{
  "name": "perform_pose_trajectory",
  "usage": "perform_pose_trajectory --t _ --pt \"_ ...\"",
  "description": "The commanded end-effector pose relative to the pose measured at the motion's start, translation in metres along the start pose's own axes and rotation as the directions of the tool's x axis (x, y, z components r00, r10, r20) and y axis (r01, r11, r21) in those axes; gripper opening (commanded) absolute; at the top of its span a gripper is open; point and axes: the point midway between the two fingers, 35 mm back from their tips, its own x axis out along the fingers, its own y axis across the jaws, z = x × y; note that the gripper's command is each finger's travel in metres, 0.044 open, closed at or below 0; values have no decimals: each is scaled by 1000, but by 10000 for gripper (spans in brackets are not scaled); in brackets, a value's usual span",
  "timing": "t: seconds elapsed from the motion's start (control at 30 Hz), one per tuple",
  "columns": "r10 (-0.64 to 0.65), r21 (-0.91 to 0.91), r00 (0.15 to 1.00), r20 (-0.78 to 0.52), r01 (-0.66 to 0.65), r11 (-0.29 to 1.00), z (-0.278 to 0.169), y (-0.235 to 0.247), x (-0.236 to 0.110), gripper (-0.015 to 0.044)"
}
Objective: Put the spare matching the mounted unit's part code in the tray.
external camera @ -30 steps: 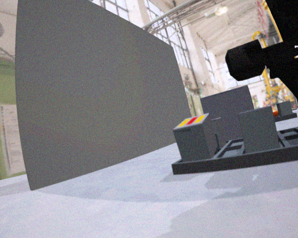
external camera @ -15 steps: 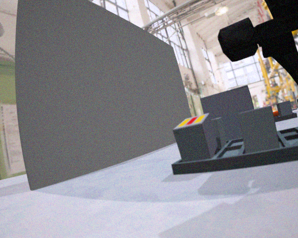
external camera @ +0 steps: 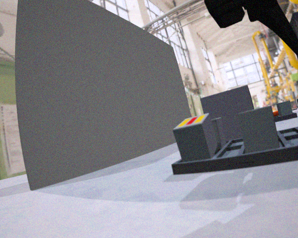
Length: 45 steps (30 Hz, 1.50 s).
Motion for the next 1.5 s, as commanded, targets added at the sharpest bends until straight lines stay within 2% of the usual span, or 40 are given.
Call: perform_pose_trajectory --t 0.0,0.37,0.5,0.87,1.47 --pt "-8 2 1000 17 8 1000 3 -1 -18 0" --pt "-6 3 1000 21 6 1000 -1 4 -71 0" --pt "-6 4 1000 21 6 1000 -3 1 -72 0" --pt "-8 26 1000 23 7 1000 -25 -48 -74 0" --pt "-20 51 1000 17 19 999 -85 -120 -77 0"
